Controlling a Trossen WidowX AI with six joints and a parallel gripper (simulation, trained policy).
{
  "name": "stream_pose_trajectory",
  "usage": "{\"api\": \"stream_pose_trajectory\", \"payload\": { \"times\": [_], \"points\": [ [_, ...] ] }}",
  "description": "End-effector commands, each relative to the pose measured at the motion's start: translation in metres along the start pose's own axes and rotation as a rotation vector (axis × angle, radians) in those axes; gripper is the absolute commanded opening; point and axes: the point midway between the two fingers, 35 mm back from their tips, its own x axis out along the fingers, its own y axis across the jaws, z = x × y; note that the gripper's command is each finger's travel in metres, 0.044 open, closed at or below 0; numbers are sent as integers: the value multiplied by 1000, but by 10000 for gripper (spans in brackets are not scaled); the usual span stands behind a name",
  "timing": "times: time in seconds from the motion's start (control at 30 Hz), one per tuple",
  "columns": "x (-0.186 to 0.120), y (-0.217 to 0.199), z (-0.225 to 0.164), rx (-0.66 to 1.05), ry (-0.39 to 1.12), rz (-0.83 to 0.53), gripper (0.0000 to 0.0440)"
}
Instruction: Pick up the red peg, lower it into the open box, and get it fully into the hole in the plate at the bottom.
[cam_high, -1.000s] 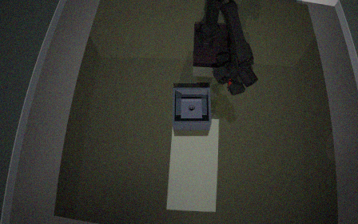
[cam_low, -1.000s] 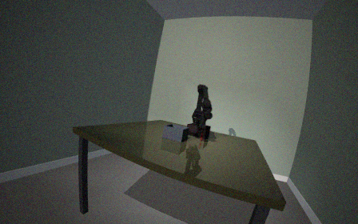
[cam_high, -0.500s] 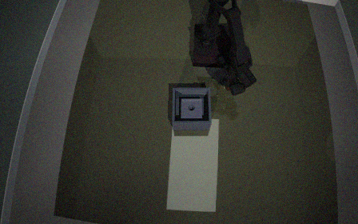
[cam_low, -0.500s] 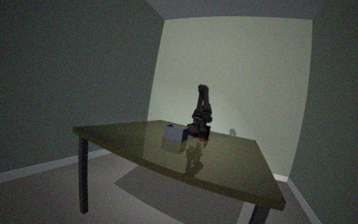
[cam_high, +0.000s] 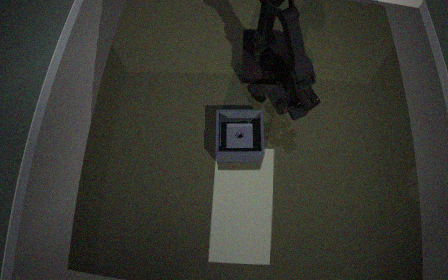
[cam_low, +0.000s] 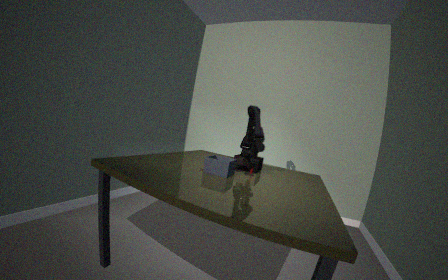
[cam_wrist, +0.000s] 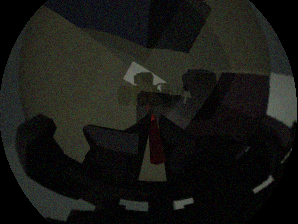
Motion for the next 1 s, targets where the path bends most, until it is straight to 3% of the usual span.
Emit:
{"api": "stream_pose_trajectory", "payload": {
  "times": [0.0,0.97],
  "points": [
    [-12,5,5,-24,-24,32,0],
    [-105,44,77,-118,-184,144,0]
  ]
}}
